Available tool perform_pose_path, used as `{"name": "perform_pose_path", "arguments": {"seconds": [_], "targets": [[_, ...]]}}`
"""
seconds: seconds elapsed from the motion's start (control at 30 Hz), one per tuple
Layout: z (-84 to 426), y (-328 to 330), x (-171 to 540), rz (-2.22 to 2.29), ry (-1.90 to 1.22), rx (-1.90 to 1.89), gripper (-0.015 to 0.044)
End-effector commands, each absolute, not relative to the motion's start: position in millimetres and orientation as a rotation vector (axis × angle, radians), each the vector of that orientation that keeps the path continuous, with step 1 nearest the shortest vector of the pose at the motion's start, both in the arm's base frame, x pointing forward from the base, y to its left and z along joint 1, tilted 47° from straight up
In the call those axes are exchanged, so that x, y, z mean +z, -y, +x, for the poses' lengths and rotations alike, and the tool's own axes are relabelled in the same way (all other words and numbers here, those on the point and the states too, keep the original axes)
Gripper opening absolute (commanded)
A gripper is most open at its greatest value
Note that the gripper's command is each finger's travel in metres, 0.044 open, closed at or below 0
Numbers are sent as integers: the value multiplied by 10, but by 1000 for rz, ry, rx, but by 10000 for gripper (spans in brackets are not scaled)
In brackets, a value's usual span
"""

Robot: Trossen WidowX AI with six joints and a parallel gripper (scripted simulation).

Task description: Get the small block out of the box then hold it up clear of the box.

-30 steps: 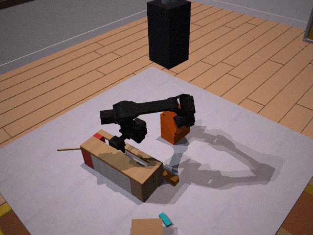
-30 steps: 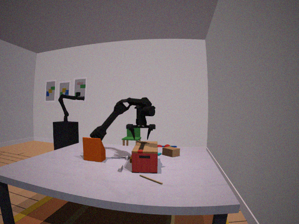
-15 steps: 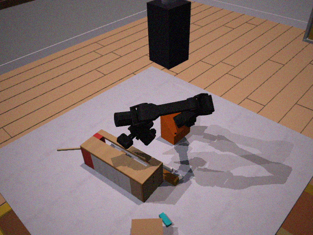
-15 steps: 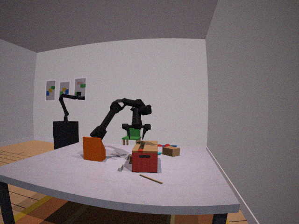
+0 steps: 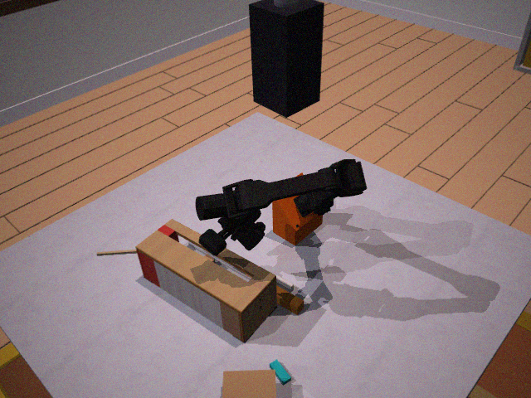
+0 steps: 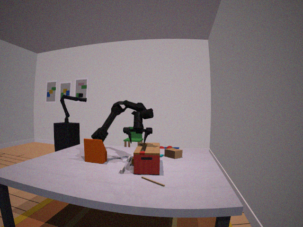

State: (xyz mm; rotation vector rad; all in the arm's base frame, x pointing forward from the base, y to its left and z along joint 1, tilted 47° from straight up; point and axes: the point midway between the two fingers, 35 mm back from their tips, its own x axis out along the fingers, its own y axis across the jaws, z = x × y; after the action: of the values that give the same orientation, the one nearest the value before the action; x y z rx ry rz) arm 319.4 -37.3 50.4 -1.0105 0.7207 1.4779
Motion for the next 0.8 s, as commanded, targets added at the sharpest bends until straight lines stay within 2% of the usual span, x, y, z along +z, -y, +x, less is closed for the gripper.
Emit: {"name": "perform_pose_path", "arguments": {"seconds": [0.0, 0.77], "targets": [[3167, 302, 436, -1005, -727, 1484, 400], [3139, 33, 178, -1005, -726, 1484, 400]]}}
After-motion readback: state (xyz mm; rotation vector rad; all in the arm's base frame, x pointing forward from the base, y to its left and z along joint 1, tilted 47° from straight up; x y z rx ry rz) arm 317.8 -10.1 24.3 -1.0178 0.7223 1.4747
